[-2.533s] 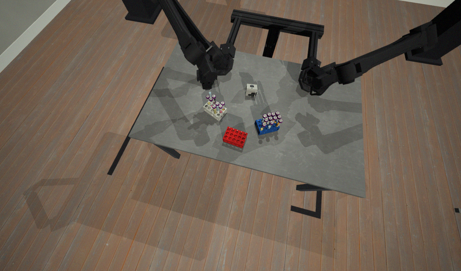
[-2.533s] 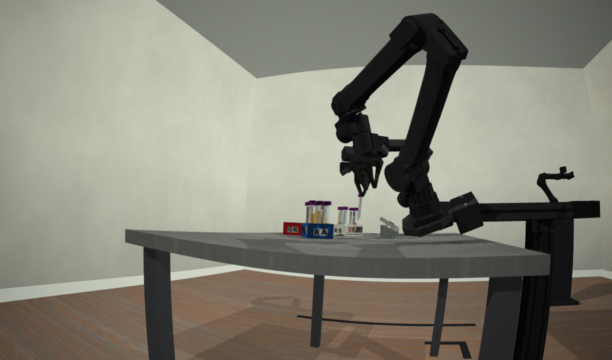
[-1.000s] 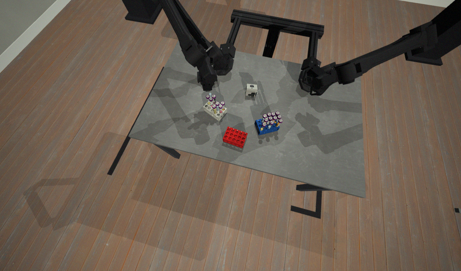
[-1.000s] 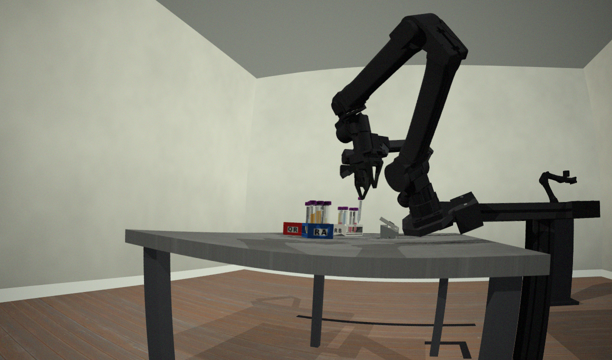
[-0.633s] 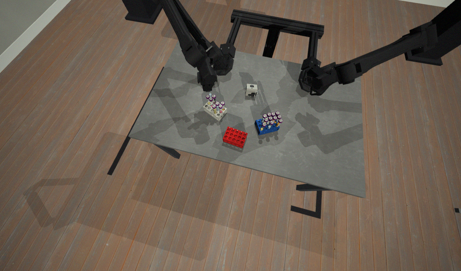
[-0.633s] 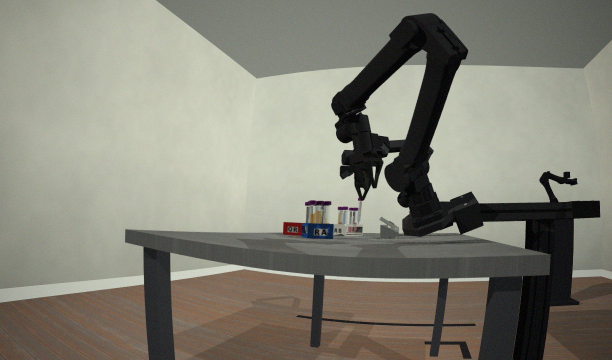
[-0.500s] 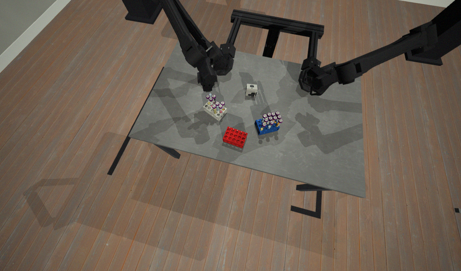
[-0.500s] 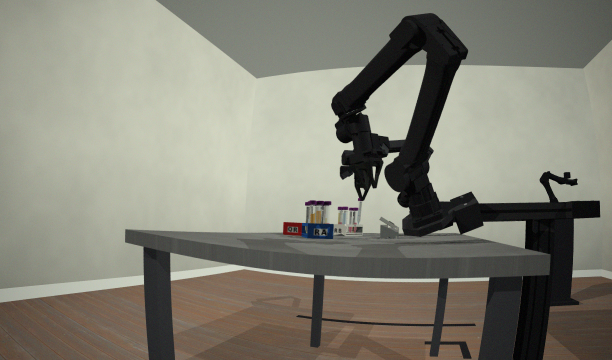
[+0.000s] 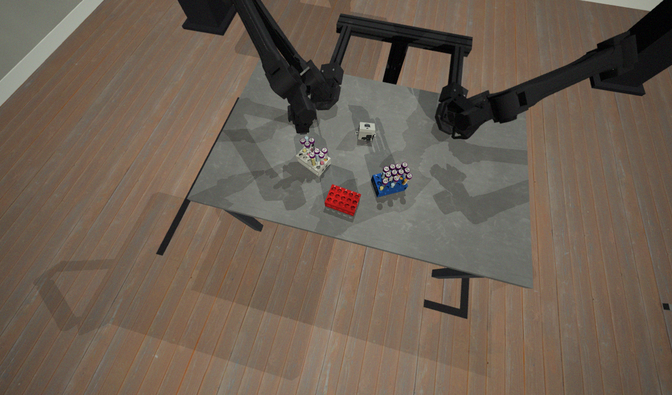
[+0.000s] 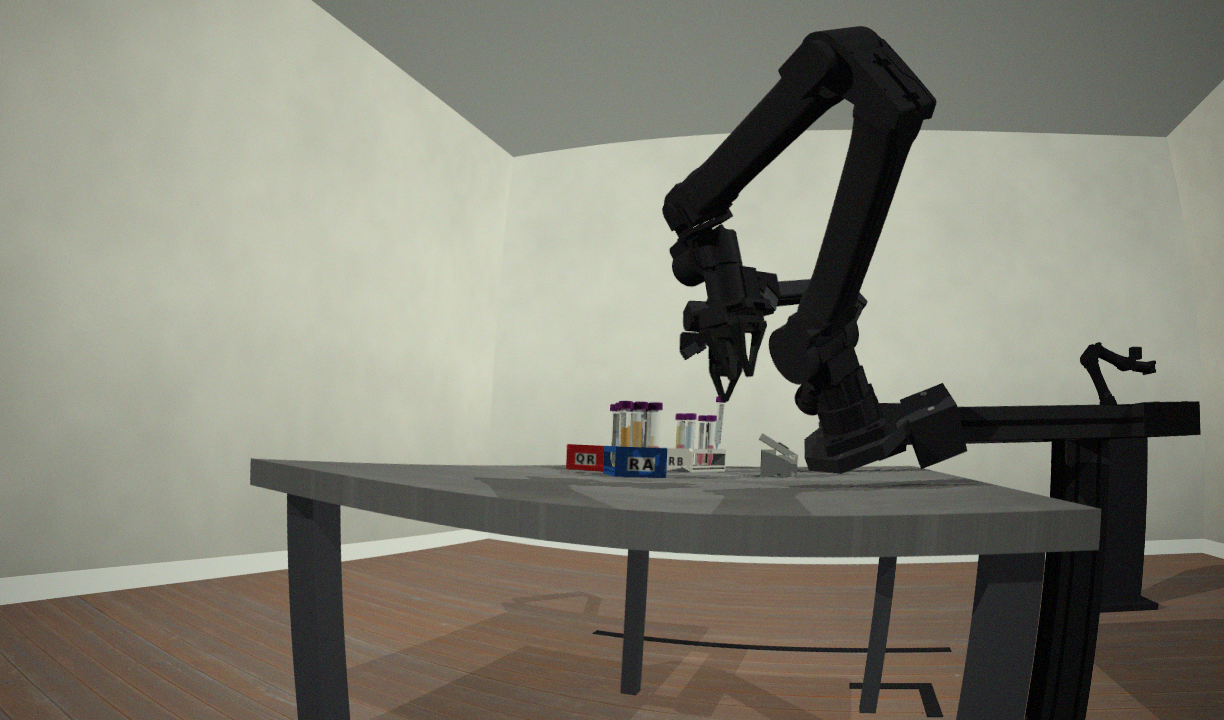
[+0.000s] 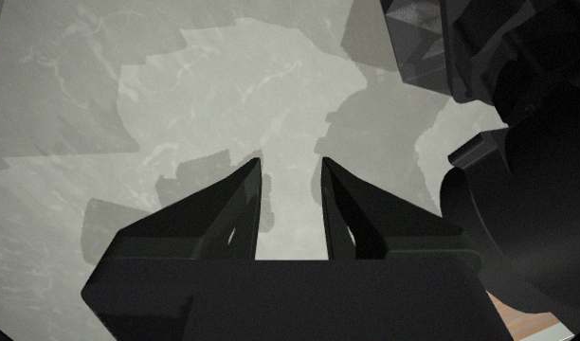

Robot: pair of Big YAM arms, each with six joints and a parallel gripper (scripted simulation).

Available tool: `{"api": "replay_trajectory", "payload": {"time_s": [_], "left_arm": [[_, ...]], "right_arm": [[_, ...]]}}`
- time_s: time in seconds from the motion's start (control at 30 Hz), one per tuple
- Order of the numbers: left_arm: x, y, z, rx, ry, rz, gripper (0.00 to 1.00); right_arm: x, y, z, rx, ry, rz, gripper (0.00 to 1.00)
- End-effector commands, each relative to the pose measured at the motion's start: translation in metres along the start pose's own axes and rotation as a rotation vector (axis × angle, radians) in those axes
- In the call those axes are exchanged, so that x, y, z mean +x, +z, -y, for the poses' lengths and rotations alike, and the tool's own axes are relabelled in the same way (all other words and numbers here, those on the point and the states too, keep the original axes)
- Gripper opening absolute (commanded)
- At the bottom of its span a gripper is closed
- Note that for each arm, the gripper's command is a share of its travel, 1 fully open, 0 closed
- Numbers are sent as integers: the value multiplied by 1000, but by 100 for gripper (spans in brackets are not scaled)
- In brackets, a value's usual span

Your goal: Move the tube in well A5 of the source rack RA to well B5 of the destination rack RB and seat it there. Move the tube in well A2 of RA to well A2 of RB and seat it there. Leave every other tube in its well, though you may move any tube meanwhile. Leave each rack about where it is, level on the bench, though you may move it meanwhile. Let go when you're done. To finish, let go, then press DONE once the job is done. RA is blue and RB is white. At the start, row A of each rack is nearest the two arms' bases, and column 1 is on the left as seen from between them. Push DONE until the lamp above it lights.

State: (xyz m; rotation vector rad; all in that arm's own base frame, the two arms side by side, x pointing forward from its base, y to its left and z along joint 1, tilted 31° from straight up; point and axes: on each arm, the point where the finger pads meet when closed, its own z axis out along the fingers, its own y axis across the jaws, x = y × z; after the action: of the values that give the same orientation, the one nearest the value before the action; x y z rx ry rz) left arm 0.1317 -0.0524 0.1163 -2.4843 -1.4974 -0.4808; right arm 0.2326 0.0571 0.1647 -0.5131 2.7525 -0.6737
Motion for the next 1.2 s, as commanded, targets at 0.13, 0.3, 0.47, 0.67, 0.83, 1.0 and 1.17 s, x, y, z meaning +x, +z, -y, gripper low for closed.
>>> {"api": "replay_trajectory", "payload": {"time_s": [0.13,0.3,0.47,0.67,0.83,1.0,1.17], "left_arm": [[1,-10,-8,-24,-9,9,30],[1,-10,-8,-24,-9,9,30],[1,-10,-8,-24,-9,9,30],[1,-10,-8,-24,-9,9,30],[1,-10,-8,-24,-9,9,30],[1,-10,-8,-24,-9,9,30],[1,-10,-8,-24,-9,9,30]], "right_arm": [[-7,-6,1,-5,7,16,0],[-8,-6,1,-5,7,16,0],[-8,-6,1,-5,7,16,0],[-8,-6,1,-5,7,16,0],[0,8,-1,1,-7,-12,0],[0,10,-1,0,-5,-7,0],[-2,13,-1,1,-7,-12,0]]}}
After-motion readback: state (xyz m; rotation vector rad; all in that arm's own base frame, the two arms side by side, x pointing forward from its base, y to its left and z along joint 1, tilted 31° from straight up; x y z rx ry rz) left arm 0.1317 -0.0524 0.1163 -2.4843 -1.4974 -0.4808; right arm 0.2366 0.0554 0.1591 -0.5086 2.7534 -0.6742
